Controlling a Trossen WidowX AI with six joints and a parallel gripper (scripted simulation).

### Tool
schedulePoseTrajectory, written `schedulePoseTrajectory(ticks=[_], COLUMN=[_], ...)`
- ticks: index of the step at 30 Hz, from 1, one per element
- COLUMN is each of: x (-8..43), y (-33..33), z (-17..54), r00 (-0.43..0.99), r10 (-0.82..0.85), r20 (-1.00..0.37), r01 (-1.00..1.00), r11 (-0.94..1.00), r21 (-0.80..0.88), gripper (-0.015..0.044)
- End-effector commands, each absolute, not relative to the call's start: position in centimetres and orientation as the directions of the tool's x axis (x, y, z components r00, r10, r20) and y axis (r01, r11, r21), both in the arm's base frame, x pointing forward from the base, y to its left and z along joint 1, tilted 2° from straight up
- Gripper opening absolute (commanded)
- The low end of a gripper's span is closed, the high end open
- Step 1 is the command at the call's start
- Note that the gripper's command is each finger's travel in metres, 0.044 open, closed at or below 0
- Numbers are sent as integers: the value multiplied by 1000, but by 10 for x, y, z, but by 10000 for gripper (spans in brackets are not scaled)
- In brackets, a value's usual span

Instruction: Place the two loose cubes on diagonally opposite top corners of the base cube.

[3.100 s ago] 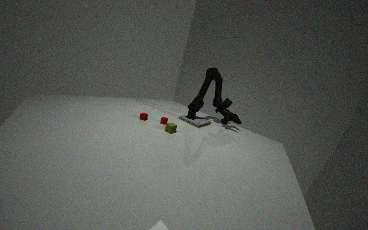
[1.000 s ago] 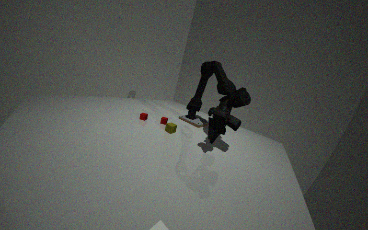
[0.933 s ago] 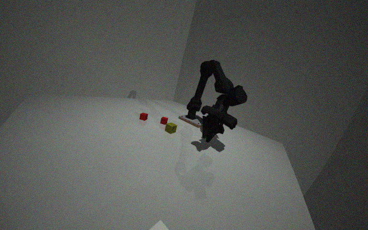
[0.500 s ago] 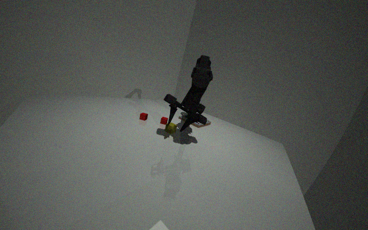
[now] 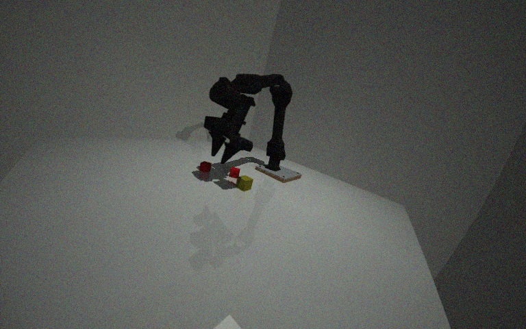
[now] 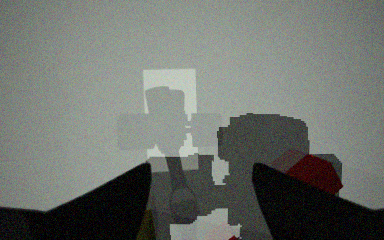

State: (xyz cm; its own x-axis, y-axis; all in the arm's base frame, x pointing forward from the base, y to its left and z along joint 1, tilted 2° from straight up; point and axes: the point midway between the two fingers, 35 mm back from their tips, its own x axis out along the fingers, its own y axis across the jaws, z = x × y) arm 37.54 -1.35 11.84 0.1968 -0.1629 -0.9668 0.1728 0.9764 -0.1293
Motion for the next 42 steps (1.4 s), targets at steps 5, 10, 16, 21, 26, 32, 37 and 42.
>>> schedulePoseTrajectory(ticks=[5, 10, 16, 21, 26, 32, 37, 42], x=[351, 329, 316, 316, 319, 319, 319, 319], y=[-85, -123, -140, -140, -141, -142, -142, -142], z=[137, 149, 155, 155, 128, 93, 90, 78], r00=[97, 55, 39, 39, 40, 39, 39, 39], r10=[-108, -60, -33, -33, -33, -33, -33, -33], r20=[-989, -997, -999, -999, -999, -999, -999, -999], r01=[617, 821, 897, 897, 897, 897, 897, 897], r11=[786, 571, 442, 442, 442, 442, 442, 442], r21=[-25, 11, 21, 21, 21, 21, 21, 21], gripper=[265, 265, 265, 265, 265, 265, 265, 265])
